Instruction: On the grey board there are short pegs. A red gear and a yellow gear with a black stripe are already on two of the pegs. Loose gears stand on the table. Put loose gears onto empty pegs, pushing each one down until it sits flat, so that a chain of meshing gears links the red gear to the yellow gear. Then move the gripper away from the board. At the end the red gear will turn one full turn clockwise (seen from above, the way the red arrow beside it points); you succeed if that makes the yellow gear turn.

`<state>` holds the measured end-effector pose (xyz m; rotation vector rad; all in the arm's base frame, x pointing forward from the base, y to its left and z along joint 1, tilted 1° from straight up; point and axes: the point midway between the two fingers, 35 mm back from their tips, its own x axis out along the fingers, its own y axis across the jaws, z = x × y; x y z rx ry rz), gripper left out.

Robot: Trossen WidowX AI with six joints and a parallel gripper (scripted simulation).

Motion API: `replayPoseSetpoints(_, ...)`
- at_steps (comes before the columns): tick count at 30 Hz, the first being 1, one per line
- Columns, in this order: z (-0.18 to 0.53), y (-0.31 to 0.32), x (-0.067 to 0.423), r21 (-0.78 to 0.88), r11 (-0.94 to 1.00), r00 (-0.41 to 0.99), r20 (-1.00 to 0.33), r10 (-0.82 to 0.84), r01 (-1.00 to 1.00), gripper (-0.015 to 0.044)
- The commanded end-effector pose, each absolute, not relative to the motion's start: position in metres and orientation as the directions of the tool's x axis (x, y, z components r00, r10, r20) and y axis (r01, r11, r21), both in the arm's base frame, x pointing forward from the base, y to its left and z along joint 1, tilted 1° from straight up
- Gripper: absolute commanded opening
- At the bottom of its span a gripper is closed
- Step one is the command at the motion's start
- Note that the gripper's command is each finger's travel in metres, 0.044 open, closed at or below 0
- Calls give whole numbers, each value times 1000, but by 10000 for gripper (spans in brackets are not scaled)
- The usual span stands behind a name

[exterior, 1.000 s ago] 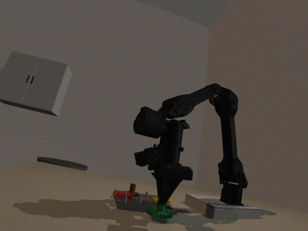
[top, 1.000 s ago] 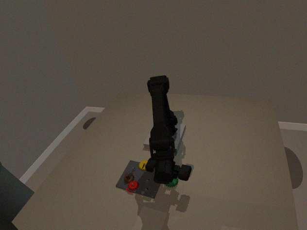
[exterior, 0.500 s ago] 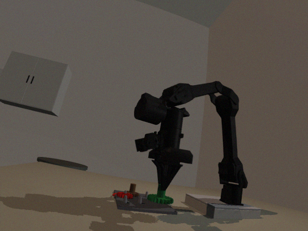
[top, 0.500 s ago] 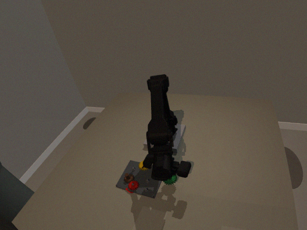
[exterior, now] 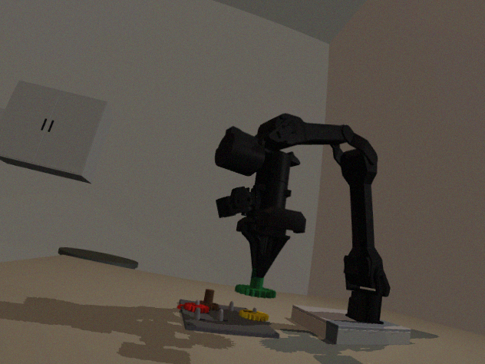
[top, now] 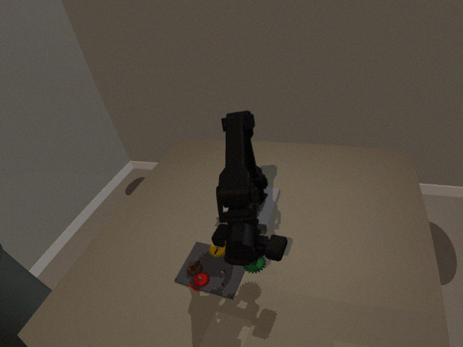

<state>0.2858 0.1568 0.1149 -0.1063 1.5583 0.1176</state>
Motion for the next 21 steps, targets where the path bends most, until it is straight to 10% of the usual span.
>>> replayPoseSetpoints(1, 127, 157, 286, 11, 989, 16, -1000, 14, -147, 0)
replayPoseSetpoints(21, 174, 151, 278, 11, 989, 15, -1000, 13, -147, 0)
